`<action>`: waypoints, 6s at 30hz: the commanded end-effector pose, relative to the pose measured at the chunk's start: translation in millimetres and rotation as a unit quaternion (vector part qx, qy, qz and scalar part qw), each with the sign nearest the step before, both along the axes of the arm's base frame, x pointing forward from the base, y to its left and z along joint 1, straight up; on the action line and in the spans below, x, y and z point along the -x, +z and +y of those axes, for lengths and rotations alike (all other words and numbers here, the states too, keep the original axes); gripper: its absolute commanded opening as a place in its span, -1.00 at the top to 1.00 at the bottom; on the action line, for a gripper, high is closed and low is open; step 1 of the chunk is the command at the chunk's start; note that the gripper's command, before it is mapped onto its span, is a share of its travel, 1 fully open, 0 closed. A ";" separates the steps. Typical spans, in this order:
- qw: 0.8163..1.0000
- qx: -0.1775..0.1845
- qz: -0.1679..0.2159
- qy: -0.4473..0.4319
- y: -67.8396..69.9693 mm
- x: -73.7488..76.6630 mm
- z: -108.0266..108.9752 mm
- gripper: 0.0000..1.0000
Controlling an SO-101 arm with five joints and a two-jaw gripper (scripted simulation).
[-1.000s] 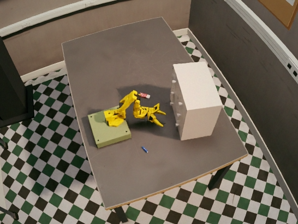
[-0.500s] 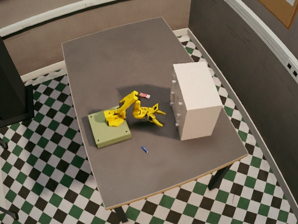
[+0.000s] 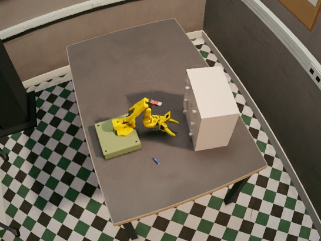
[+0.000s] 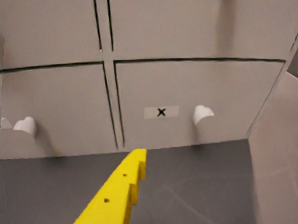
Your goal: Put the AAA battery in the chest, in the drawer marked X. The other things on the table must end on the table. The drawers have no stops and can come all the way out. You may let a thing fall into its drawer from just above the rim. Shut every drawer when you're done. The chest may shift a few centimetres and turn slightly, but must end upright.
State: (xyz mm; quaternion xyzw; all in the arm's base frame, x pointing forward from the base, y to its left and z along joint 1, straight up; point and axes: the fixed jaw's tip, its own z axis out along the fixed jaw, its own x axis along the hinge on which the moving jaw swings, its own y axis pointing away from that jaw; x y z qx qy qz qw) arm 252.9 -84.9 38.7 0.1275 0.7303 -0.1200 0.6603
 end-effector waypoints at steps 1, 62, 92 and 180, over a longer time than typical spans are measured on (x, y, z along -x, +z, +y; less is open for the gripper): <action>1.000 -0.007 0.005 -0.004 -3.5 2.6 -1.2 0.00; 1.000 -0.009 0.014 -0.008 -7.7 4.9 -2.6 0.00; 1.000 -0.009 0.014 -0.008 -7.7 4.9 -2.6 0.00; 0.976 -0.004 -0.004 0.216 -25.8 -27.0 116.1 0.00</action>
